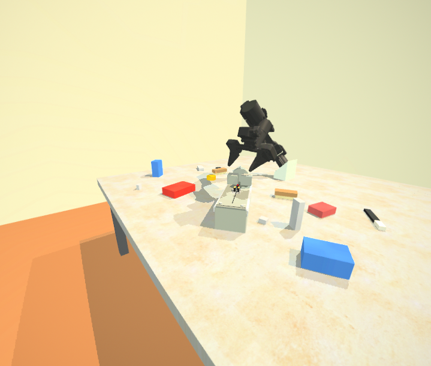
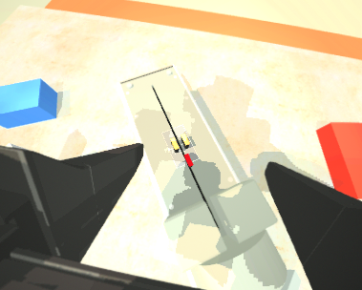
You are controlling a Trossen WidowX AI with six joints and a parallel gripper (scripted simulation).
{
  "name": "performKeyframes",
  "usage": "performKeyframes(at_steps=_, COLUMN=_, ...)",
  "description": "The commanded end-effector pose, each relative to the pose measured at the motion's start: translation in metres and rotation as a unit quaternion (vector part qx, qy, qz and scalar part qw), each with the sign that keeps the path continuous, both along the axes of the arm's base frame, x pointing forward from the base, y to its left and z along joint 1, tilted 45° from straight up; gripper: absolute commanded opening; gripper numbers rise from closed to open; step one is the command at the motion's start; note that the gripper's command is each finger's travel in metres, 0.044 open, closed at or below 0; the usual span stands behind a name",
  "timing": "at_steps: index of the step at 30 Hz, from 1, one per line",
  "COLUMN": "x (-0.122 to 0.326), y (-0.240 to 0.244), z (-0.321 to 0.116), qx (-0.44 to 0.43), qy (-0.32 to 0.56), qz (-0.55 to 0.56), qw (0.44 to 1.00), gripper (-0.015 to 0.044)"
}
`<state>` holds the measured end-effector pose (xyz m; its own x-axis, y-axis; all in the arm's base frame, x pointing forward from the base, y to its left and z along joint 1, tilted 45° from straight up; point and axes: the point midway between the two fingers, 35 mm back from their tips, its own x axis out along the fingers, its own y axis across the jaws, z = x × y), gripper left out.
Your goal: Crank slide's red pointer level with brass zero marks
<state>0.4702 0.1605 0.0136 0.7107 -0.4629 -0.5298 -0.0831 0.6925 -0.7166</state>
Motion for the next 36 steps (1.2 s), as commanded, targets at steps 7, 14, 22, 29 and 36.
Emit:
performKeyframes(at_steps=7, x=-0.001, y=0.034, z=0.035, qx=0.003, qy=-0.003, qz=0.000, qw=1.000, gripper=0.0440)
performKeyframes(at_steps=14, x=-0.015, y=0.025, z=0.048, qx=0.002, qy=0.035, qz=0.031, qw=0.999, gripper=0.0440)
performKeyframes(at_steps=22, x=-0.044, y=0.008, z=0.066, qx=0.001, qy=0.097, qz=0.091, qw=0.991, gripper=0.0440)
performKeyframes(at_steps=29, x=-0.075, y=-0.006, z=0.077, qx=0.002, qy=0.146, qz=0.147, qw=0.978, gripper=0.0440)
performKeyframes(at_steps=36, x=-0.108, y=-0.019, z=0.084, qx=0.006, qy=0.187, qz=0.203, qw=0.961, gripper=0.0440)
